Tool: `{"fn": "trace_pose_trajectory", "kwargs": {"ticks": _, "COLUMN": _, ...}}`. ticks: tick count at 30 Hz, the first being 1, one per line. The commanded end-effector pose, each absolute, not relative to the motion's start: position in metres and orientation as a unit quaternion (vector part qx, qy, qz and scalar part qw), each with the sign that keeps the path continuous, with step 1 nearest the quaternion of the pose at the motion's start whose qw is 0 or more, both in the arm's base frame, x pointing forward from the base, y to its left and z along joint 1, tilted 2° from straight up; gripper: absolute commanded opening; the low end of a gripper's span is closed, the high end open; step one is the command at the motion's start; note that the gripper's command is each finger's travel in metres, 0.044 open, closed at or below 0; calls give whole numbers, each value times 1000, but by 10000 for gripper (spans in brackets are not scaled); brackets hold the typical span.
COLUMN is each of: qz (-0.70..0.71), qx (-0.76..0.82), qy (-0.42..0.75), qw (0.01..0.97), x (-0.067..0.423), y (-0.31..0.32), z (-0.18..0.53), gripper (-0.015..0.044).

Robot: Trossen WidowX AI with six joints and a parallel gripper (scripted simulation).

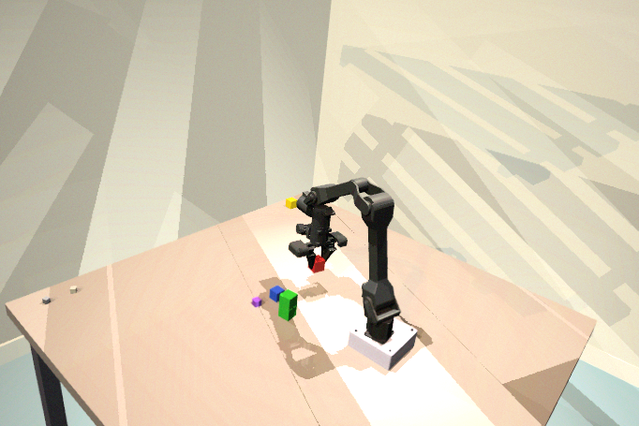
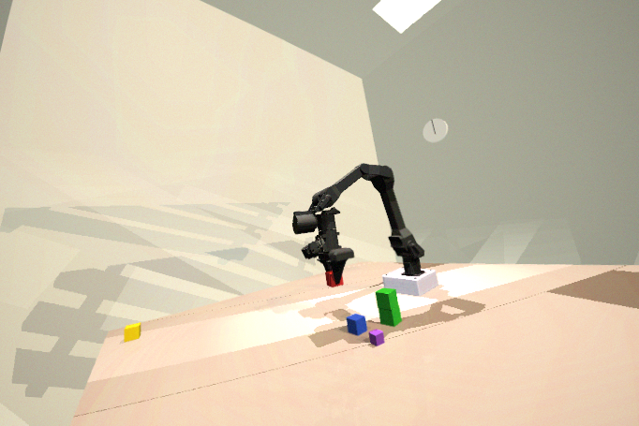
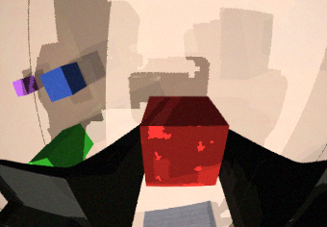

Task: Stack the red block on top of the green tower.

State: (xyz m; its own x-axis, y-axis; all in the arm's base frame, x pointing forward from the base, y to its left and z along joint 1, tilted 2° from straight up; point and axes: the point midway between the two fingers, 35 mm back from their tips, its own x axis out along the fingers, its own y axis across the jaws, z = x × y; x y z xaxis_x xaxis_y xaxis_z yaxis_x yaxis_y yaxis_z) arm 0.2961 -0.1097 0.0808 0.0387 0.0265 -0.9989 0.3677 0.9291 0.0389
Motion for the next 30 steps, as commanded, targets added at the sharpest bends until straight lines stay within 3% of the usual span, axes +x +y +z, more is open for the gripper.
{"fn": "trace_pose_trajectory", "kwargs": {"ticks": 1, "qz": -119, "qx": 142, "qy": 679, "qw": 710, "x": 296, "y": -110, "z": 103, "gripper": 0}}
{"fn": "trace_pose_trajectory", "kwargs": {"ticks": 14, "qz": -119, "qx": 143, "qy": 679, "qw": 710, "x": 296, "y": -107, "z": 117, "gripper": 0}}
{"fn": "trace_pose_trajectory", "kwargs": {"ticks": 30, "qz": -116, "qx": 145, "qy": 679, "qw": 710, "x": 298, "y": -23, "z": 120, "gripper": 0}}
